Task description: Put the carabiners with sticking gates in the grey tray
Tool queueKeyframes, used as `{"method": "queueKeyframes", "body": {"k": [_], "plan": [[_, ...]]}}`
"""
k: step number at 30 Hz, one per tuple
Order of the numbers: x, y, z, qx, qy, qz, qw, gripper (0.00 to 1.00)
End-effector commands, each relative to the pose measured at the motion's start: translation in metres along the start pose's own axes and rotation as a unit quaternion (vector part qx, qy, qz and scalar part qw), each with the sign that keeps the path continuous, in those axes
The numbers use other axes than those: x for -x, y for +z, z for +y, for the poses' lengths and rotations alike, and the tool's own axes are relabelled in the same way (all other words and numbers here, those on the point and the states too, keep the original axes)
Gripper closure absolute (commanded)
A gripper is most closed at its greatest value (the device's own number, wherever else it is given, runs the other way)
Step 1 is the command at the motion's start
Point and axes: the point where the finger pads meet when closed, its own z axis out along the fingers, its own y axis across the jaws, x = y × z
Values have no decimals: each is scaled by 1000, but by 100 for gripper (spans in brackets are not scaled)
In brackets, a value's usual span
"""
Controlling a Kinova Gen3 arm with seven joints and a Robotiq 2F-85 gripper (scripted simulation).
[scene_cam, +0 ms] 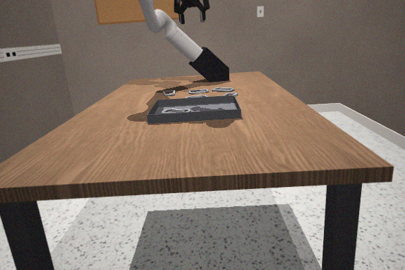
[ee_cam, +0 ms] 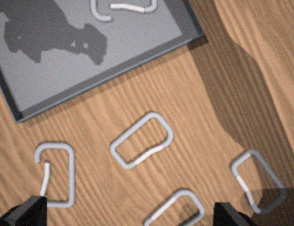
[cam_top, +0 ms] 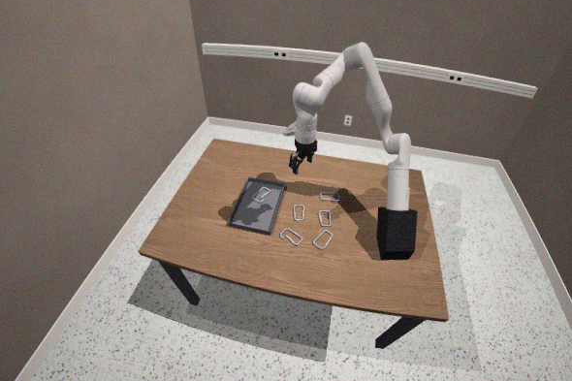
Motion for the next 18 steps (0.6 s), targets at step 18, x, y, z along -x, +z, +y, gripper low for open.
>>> {"method": "queueKeyframes", "body": {"k": [18], "plan": [[10,95,-63,-1,-4,1,1000,0]]}}
